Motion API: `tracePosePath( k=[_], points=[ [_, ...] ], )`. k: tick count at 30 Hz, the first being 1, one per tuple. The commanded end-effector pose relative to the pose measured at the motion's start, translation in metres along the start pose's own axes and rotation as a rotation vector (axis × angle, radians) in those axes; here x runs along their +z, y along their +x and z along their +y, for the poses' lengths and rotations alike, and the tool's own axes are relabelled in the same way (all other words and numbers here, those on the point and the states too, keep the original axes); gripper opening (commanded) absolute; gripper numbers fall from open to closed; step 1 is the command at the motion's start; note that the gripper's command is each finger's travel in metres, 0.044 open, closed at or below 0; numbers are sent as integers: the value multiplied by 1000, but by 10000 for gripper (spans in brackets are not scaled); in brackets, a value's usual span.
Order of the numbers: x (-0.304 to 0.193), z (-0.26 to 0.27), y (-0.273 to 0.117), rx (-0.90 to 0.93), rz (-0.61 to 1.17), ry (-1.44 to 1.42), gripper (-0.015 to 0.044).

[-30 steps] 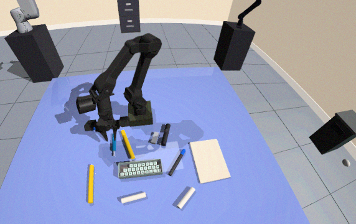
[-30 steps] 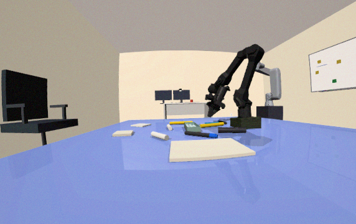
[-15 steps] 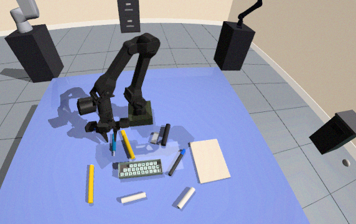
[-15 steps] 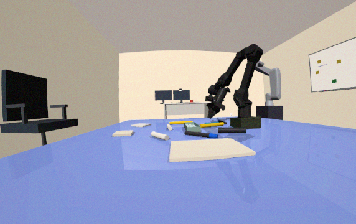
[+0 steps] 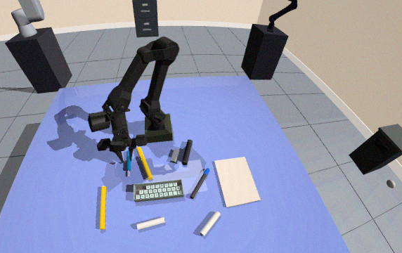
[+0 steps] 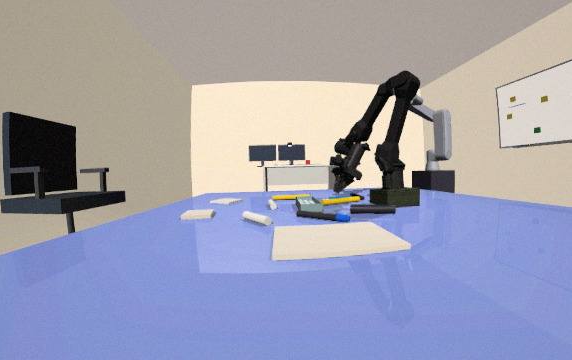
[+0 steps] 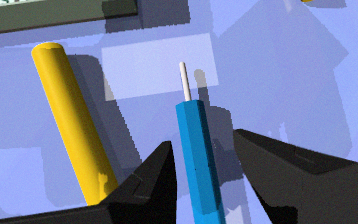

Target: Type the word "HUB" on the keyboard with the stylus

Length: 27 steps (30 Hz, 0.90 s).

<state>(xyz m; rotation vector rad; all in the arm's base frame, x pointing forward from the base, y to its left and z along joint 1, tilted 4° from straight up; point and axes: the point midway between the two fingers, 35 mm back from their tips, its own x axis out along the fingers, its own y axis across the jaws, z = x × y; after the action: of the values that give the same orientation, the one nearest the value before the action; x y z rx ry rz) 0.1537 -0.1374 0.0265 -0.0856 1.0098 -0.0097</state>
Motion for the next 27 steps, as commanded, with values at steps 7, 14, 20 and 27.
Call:
tracePosePath(
  k=[7,14,20,27],
  points=[
    [-4,1,6,6,1,0,150],
    [-6,1,10,6,1,0,150],
    [-8,1,13,6,1,1,150],
    [-10,2,17,6,1,1,150]
  ],
)
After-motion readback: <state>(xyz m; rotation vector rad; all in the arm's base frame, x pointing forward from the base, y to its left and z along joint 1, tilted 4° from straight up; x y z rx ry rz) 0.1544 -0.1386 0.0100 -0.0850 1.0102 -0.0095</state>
